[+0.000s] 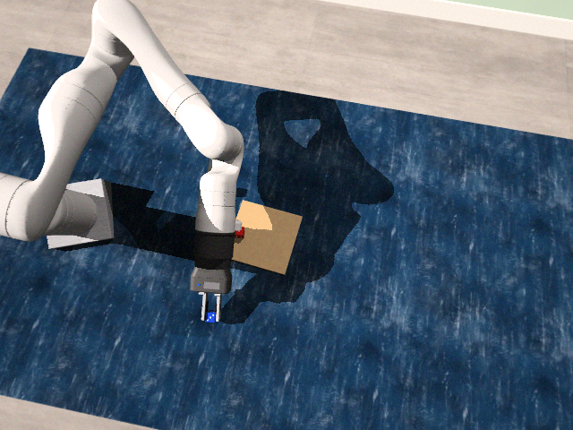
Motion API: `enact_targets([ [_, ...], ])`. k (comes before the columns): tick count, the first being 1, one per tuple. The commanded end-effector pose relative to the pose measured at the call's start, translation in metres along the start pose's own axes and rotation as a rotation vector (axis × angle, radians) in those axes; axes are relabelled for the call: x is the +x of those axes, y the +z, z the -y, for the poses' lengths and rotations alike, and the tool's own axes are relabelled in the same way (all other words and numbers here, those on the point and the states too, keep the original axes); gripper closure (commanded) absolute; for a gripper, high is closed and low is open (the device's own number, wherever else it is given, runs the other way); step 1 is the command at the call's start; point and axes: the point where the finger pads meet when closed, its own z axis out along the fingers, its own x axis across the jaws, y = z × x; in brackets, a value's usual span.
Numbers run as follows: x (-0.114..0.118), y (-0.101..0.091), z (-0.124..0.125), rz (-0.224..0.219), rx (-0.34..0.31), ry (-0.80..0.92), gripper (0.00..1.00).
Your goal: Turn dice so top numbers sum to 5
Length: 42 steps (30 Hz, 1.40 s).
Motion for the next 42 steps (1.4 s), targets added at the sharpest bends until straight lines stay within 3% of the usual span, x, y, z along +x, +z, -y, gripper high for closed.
enact_targets([
  [1, 0.0002, 0.0003, 0.0005, 0.0, 0.0, 0.0, 0.6],
  [42, 0.0002, 0.0049, 0.0092, 0.0, 0.0, 0.0, 0.6],
])
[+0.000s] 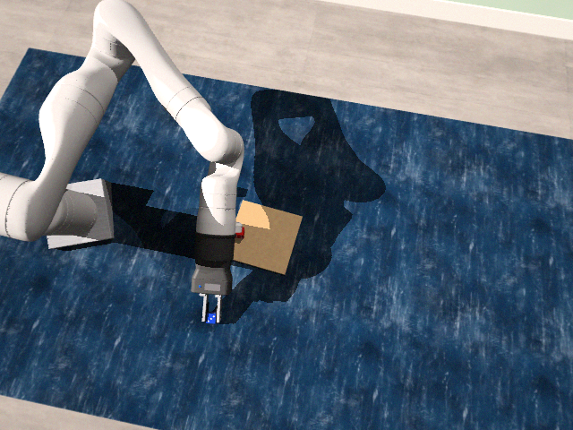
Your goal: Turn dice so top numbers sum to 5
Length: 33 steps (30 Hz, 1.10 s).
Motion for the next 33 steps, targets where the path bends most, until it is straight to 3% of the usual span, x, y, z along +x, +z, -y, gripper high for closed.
enact_targets([
  [1, 0.0002, -0.0003, -0.0003, -0.001, 0.0, 0.001, 0.6],
  [18, 0.0002, -0.0003, -0.0003, -0.001, 0.0, 0.001, 0.6],
  [22, 0.0002, -0.0003, -0.0003, -0.001, 0.0, 0.001, 0.48],
  [24, 0.0002, -0.0003, -0.0003, -0.001, 0.0, 0.001, 0.48],
  [25, 0.0002, -0.0003, -0.0003, -0.001, 0.0, 0.001, 0.42],
  [27, 0.0002, -0.0003, -0.0003, -0.001, 0.0, 0.001, 0.42],
  [28, 0.0002, -0.0003, -0.0003, -0.001, 0.0, 0.001, 0.36],
  [33, 0.0002, -0.0003, -0.0003, -0.001, 0.0, 0.001, 0.3],
])
